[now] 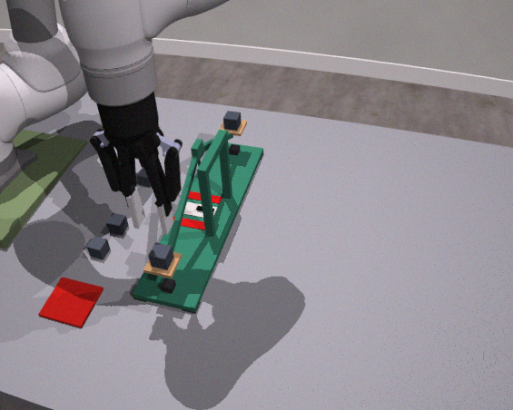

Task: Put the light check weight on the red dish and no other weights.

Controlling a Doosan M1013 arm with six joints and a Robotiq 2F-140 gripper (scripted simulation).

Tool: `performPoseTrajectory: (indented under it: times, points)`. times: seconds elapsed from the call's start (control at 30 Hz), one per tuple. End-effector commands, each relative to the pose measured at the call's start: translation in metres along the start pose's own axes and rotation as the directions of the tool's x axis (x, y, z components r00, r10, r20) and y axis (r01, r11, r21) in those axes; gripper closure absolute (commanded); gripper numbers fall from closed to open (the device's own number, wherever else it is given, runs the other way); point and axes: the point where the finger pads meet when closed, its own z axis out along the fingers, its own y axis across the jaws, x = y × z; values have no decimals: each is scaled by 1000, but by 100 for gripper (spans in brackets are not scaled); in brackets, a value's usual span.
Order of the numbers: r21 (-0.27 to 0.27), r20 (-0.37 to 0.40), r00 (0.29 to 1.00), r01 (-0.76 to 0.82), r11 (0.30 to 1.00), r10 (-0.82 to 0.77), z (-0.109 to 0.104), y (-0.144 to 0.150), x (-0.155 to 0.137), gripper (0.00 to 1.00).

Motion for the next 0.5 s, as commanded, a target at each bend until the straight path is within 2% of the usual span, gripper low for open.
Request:
performPoseTrajectory:
  times: [0.0,0.47]
  points:
    - [0,0,1000,0,1000,0,0,0,0,65]
    - [0,0,1000,0,1000,0,4,0,0,65]
